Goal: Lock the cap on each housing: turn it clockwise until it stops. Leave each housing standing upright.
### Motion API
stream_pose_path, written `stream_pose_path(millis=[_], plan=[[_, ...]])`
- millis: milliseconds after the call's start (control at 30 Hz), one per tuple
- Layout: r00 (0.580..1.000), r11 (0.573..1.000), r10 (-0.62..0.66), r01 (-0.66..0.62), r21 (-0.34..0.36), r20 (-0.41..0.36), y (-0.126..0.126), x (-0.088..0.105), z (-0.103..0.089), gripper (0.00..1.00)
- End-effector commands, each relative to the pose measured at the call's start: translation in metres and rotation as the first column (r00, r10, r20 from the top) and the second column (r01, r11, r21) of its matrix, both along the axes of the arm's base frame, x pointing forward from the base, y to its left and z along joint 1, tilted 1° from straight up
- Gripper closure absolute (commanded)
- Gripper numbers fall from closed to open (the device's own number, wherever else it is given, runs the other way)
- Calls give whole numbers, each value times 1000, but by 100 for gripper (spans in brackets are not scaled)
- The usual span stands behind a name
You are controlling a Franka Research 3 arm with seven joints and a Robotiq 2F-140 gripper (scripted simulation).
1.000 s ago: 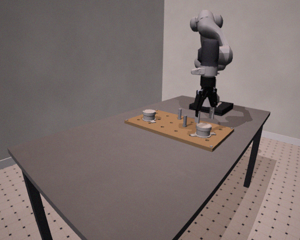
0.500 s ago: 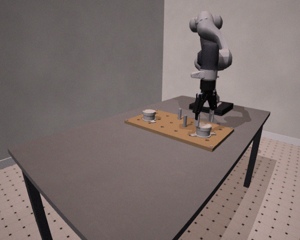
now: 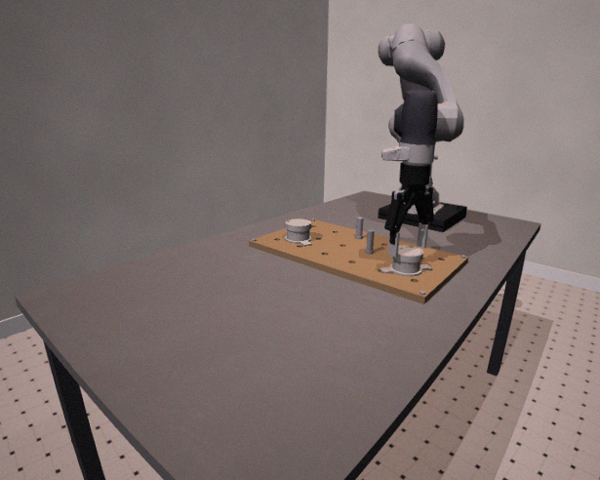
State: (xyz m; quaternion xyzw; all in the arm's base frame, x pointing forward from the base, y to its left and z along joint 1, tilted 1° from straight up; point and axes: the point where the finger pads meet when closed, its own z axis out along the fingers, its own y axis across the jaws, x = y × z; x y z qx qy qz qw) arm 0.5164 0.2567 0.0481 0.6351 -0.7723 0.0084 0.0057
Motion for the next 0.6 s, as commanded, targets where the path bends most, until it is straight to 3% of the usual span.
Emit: stream_pose_path(millis=[0, 567], plan=[[1000, 1000, -7, 7, 0, 4, 1, 0, -2, 22], [1000, 1000, -7, 7, 0, 4, 1, 0, -4, 22]])
